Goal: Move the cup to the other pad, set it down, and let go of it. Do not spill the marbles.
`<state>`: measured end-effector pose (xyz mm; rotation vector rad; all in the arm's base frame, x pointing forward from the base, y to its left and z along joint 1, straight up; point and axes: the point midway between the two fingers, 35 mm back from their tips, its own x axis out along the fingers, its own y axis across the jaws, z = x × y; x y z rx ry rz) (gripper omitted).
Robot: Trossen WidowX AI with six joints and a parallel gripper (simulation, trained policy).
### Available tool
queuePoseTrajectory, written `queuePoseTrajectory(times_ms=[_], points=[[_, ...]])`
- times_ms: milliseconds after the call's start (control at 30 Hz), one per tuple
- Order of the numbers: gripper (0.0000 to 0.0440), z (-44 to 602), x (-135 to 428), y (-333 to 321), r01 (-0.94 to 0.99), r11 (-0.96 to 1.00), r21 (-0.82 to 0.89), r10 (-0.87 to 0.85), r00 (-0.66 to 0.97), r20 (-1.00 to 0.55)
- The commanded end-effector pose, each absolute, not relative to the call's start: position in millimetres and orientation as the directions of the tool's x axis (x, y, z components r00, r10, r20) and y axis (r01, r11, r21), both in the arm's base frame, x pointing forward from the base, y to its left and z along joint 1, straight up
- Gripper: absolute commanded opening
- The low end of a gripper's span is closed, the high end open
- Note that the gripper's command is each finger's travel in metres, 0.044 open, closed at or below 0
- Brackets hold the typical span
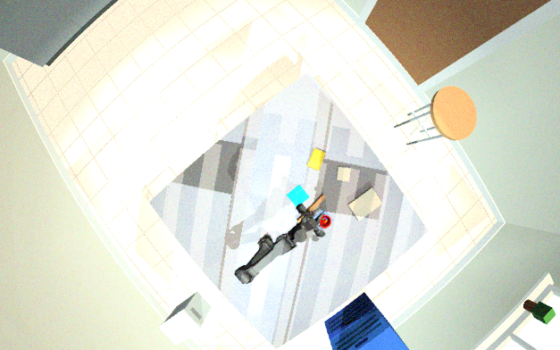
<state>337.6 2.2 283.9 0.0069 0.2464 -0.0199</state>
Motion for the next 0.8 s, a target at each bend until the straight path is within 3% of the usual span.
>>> queuePoseTrajectory(times_ms=[0,767], points=[[0.0087,284,342,5,0.021,1.0,0.016,-0.016,0.961,-0.276],[0.0092,259,361,20,0.045,0.997,0.068,0.004,0.809,-0.587]])
